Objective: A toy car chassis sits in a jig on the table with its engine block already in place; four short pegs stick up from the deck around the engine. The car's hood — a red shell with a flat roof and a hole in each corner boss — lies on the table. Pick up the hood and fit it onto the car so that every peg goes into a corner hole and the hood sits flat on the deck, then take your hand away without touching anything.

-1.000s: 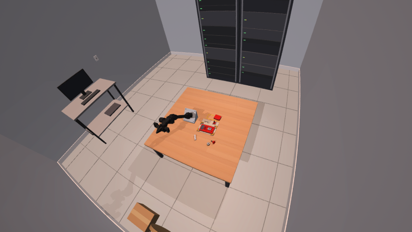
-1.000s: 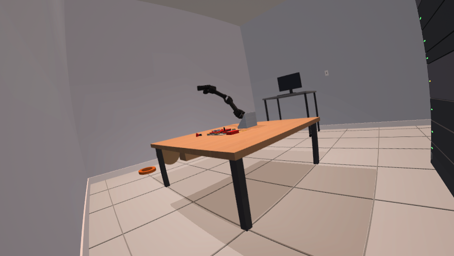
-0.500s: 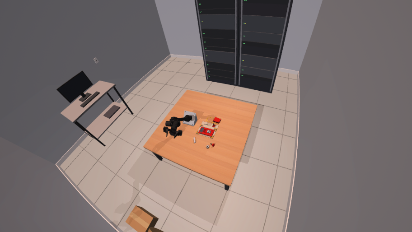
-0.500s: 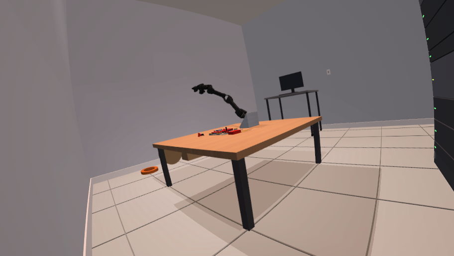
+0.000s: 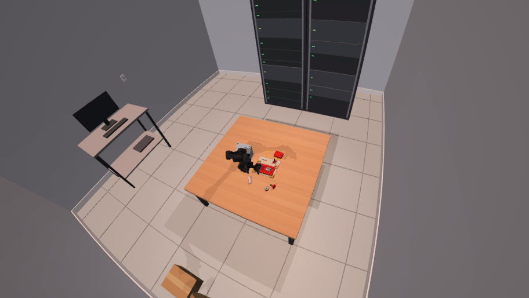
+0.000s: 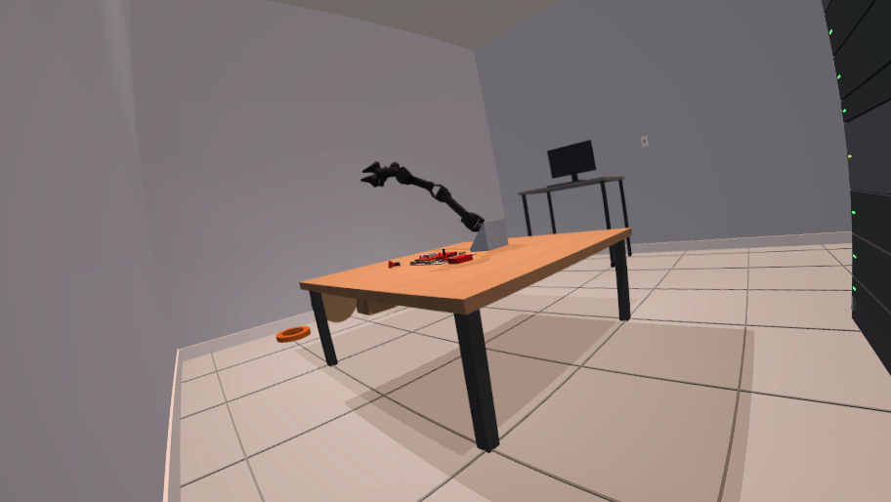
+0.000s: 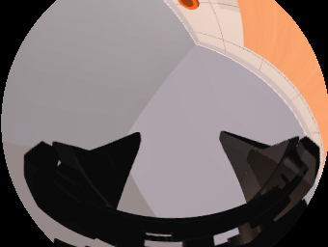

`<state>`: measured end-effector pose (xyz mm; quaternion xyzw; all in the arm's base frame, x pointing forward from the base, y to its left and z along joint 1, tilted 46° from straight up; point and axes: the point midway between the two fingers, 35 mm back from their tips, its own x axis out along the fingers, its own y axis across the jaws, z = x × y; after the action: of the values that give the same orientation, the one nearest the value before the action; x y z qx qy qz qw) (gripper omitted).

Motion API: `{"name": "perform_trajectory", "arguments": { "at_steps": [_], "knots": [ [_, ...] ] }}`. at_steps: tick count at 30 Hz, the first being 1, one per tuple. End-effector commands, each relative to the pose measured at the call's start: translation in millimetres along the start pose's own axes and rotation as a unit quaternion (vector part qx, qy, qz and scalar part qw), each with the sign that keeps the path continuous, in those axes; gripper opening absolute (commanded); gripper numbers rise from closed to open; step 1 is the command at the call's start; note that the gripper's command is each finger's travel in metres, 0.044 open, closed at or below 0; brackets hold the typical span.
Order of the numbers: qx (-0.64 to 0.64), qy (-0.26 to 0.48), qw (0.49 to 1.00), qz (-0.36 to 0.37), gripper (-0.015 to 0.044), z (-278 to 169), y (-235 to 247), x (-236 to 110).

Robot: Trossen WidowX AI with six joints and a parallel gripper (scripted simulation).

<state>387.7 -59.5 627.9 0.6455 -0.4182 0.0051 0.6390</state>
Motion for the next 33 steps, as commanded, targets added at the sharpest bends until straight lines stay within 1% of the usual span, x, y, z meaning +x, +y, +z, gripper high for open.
{"name": "perform_trajectory", "arguments": {
  "at_steps": [1, 5, 11, 17, 21, 26, 30, 33],
  "knots": [
    [-0.045, 0.019, 0.997, -0.052, 0.0440, -19.7, -44.5, -0.3],
    [-0.093, 0.053, 0.989, -0.104, 0.0440, -41.7, -90.1, -8.1],
    [-0.146, 0.088, 0.972, -0.162, 0.0440, -62.5, -141.3, -20.4],
    [-0.252, 0.141, 0.919, -0.268, 0.0440, -89.1, -238.7, -50.7],
    [-0.320, 0.179, 0.869, -0.332, 0.0440, -99.5, -299.5, -80.5],
    [-0.397, 0.232, 0.791, -0.404, 0.0440, -104.2, -367.3, -126.6],
    [-0.453, 0.274, 0.717, -0.454, 0.0440, -101.0, -414.6, -168.2],
    [-0.502, 0.304, 0.644, -0.491, 0.0440, -92.8, -451.1, -205.8]
  ]
}}
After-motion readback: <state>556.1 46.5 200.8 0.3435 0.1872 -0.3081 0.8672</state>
